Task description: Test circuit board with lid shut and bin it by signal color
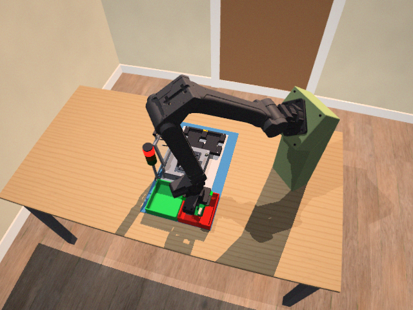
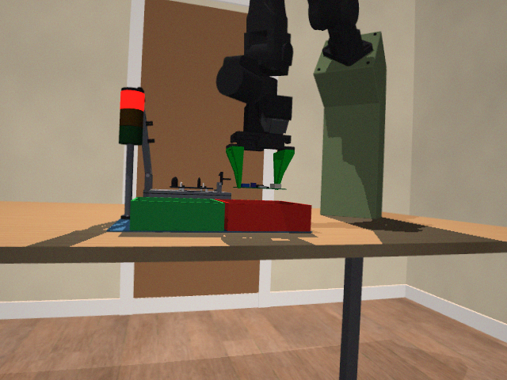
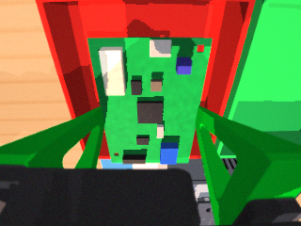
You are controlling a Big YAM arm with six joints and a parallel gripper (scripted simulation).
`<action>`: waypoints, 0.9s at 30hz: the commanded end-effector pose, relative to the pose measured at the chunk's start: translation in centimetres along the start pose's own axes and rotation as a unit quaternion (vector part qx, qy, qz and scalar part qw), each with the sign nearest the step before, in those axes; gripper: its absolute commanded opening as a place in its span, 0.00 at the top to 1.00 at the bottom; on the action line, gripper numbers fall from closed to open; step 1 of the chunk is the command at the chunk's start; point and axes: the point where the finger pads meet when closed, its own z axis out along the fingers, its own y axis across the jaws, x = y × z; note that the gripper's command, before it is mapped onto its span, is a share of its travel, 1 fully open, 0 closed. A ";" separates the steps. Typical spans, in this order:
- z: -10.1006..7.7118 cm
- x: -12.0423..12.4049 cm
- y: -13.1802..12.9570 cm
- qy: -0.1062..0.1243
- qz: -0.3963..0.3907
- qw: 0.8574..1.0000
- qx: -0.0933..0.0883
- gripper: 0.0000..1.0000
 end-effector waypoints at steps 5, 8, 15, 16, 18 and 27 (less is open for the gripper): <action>2.6 0.0 0.3 -0.002 0.004 1.000 0.000 0.28; 2.9 0.1 0.2 -0.002 0.003 1.000 0.001 0.28; 4.8 0.0 0.3 -0.002 0.003 1.000 0.000 0.28; 5.0 0.1 0.3 -0.002 0.004 1.000 0.001 0.28; 5.3 0.0 0.3 -0.003 0.003 1.000 0.000 0.28; 5.9 0.1 0.4 -0.002 0.003 1.000 -0.001 0.28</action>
